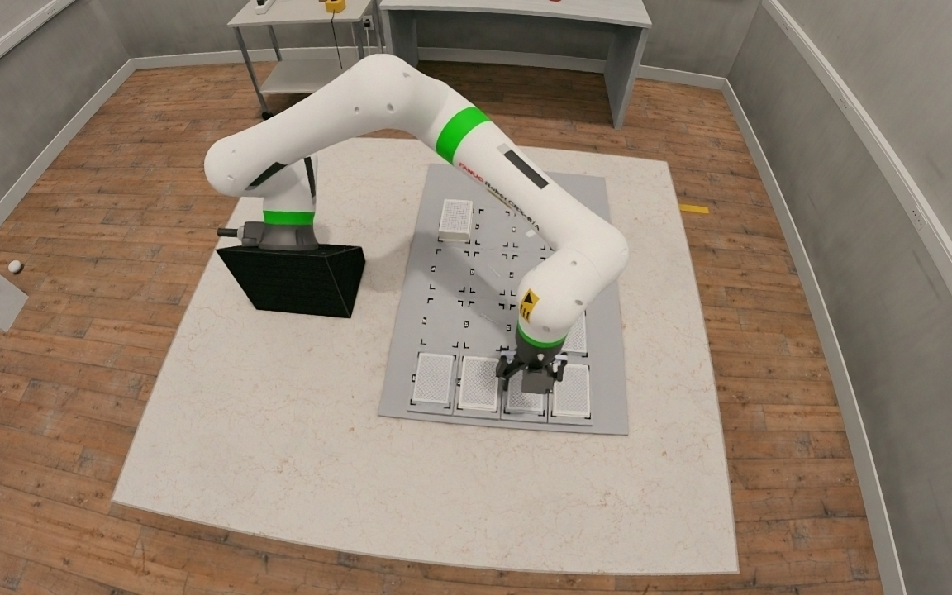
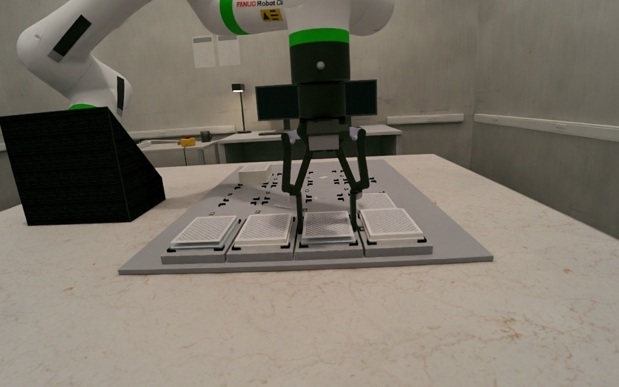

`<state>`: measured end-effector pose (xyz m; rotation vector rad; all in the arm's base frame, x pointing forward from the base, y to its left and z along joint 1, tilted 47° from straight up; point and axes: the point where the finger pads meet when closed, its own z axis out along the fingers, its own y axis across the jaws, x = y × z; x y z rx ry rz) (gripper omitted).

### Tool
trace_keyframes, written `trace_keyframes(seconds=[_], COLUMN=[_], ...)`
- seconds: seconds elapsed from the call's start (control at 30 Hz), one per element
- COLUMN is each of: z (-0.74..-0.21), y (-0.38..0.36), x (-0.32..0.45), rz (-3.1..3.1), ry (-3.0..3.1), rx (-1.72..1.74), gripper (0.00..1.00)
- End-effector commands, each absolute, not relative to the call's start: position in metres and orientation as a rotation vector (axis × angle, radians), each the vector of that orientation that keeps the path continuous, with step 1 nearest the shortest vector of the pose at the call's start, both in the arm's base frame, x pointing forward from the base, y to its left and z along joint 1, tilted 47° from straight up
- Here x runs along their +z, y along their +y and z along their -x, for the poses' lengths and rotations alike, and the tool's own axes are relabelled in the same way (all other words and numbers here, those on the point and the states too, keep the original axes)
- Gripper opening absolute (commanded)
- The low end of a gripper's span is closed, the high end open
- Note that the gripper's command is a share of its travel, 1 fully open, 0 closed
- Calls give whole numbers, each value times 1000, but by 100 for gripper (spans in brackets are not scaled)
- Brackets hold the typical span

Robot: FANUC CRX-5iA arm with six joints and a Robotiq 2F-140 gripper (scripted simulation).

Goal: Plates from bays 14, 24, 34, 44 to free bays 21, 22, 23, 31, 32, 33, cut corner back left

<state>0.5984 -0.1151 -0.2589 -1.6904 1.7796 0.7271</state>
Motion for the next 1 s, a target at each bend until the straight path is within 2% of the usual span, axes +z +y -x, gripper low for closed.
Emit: trace_keyframes(seconds=[0.0,0.43,0.47,0.97], z=[-599,-599,-599,-599], y=[-117,-117,-117,-117], x=[-258,-258,-258,-258], rz=[1691,1691,1691,1691], ry=[1780,1780,1780,1780], rx=[724,724,724,724], gripper=[58,57,10,10])
